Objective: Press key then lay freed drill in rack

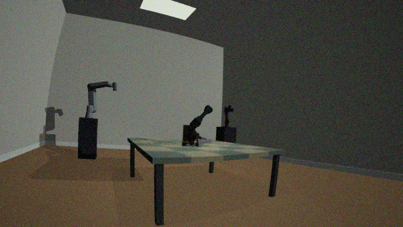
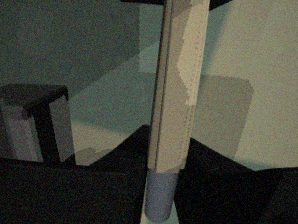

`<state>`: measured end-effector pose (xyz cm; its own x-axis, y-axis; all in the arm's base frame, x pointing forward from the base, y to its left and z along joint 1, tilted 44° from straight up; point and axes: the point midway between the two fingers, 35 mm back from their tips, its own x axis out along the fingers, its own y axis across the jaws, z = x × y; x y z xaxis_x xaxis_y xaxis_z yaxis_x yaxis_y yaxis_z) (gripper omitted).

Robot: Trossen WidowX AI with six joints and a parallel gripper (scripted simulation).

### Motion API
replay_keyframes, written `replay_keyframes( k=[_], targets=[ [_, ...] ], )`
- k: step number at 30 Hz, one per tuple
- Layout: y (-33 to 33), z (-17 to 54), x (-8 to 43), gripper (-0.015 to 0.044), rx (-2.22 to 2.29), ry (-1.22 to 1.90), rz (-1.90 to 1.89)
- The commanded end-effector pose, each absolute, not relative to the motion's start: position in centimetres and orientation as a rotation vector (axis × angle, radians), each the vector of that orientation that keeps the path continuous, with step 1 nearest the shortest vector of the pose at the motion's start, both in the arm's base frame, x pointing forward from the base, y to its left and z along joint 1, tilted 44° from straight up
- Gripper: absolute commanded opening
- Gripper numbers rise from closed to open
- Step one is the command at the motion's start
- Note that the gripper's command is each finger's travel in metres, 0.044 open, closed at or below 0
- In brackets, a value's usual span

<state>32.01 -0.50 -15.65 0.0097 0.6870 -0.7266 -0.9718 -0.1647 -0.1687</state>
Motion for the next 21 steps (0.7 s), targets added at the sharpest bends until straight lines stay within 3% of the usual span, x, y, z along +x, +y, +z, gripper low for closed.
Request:
replay_keyframes(
  k=[1, 21],
  targets=[
    [-1.2, -16.0, 32.2, 0.0000, -0.827, 0.463, 1.551],
    [-3.6, -18.2, 33.0, 0.0000, -0.829, 0.464, 1.550]
  ],
)
